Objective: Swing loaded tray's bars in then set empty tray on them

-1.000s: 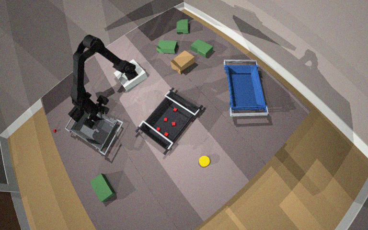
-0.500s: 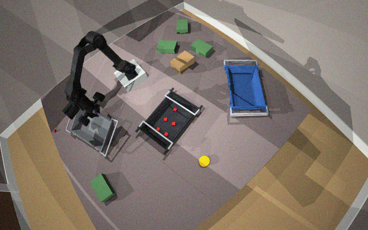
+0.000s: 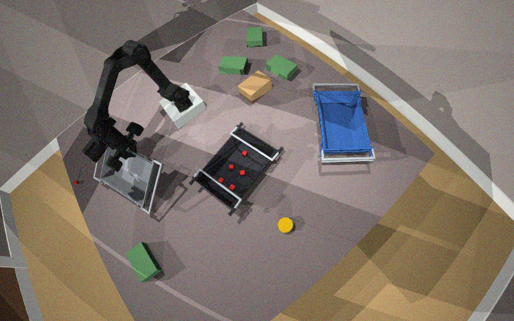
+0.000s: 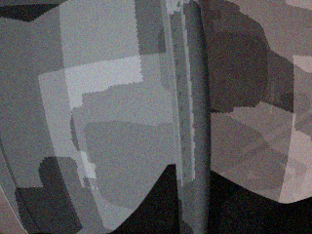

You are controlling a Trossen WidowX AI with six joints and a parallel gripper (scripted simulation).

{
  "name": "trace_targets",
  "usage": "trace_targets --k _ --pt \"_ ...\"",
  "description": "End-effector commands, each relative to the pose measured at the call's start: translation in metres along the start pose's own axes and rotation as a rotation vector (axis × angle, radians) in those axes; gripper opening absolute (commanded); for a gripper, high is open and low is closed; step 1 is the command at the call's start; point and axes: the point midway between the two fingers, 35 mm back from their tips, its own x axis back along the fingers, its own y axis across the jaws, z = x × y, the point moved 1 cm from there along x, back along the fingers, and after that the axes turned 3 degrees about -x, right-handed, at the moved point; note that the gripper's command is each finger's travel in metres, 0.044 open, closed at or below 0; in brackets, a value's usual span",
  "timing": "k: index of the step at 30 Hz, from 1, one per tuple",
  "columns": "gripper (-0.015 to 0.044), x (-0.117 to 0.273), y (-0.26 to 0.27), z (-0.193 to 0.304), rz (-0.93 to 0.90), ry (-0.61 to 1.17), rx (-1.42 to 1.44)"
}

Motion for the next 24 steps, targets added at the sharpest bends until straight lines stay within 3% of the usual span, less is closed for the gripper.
trace_targets --k 1,24 --pt "0.0000 0.016 0.010 -0.001 -0.029 -0.003 0.001" --pt "0.0000 0.100 0.034 -0.003 -0.031 -0.004 0.001"
